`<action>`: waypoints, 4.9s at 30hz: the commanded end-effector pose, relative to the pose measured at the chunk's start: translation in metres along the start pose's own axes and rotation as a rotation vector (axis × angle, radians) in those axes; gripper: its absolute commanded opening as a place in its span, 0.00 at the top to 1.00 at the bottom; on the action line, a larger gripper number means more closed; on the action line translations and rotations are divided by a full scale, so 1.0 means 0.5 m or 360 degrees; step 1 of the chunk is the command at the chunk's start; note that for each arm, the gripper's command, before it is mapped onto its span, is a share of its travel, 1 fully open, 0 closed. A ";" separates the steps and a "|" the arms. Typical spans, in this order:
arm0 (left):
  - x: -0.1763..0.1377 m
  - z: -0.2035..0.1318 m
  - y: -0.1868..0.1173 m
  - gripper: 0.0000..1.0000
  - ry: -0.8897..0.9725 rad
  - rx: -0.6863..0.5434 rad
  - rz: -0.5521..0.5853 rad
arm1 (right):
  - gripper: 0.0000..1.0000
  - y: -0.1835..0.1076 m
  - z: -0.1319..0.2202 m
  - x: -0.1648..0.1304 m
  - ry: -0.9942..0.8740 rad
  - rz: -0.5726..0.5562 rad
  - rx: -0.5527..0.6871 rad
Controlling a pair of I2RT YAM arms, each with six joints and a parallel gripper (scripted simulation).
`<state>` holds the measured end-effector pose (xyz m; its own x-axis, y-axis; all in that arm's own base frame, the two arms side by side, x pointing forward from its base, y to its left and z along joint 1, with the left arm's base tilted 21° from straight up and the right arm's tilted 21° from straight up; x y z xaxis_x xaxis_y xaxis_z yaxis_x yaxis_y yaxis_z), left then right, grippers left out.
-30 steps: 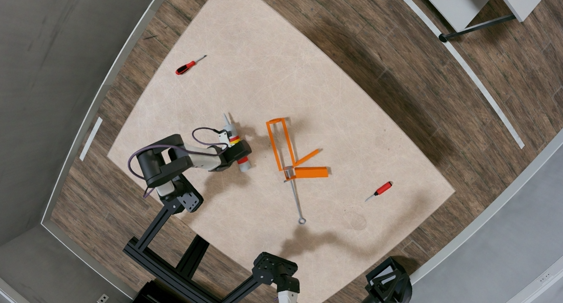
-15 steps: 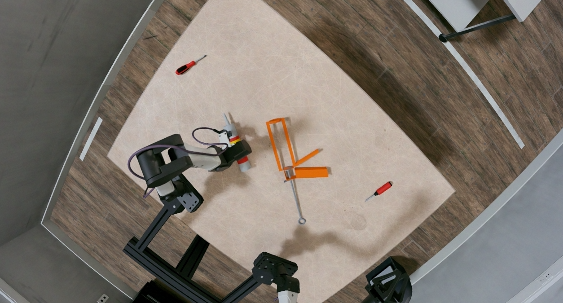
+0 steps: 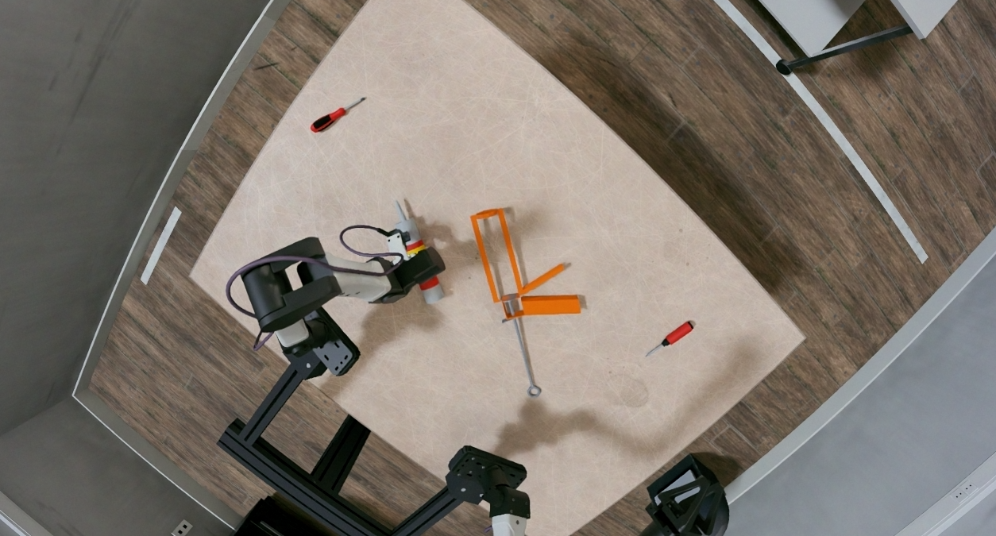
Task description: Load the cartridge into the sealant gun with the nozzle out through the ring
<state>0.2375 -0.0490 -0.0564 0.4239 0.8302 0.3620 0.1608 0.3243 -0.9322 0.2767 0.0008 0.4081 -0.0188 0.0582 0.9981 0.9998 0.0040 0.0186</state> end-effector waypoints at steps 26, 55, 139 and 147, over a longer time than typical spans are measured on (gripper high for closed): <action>-0.002 -0.010 -0.135 1.00 0.0005 -0.0014 -0.0007 | 0.49 -0.005 0.007 0.033 0.0006 -0.0091 0.0030; -0.057 -0.148 -0.220 1.00 0.0055 -0.0071 0.0143 | 0.49 -0.005 0.007 0.033 0.0006 -0.0091 0.0030; -0.172 -0.384 -0.121 1.00 0.0136 -0.0097 0.0347 | 0.49 -0.005 0.007 0.033 0.0006 -0.0091 0.0030; -0.159 -0.386 -0.121 1.00 0.0132 -0.0100 0.0348 | 0.49 -0.005 0.007 0.033 0.0006 -0.0091 0.0030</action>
<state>0.3540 -0.2183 -0.0537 0.5297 0.8302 0.1736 0.0622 0.1661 -0.9841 0.2767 0.0008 0.4081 -0.0188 0.0582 0.9981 0.9998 0.0040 0.0186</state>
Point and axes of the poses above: on each arm, the point where the finger pads meet when closed, its own y axis out along the fingers, its own z axis across the jaws, x = y × z, the point moved 10 cm from there along -y, back along the fingers, and after that the axes turned 3 degrees about -y, right-handed, at the moved point
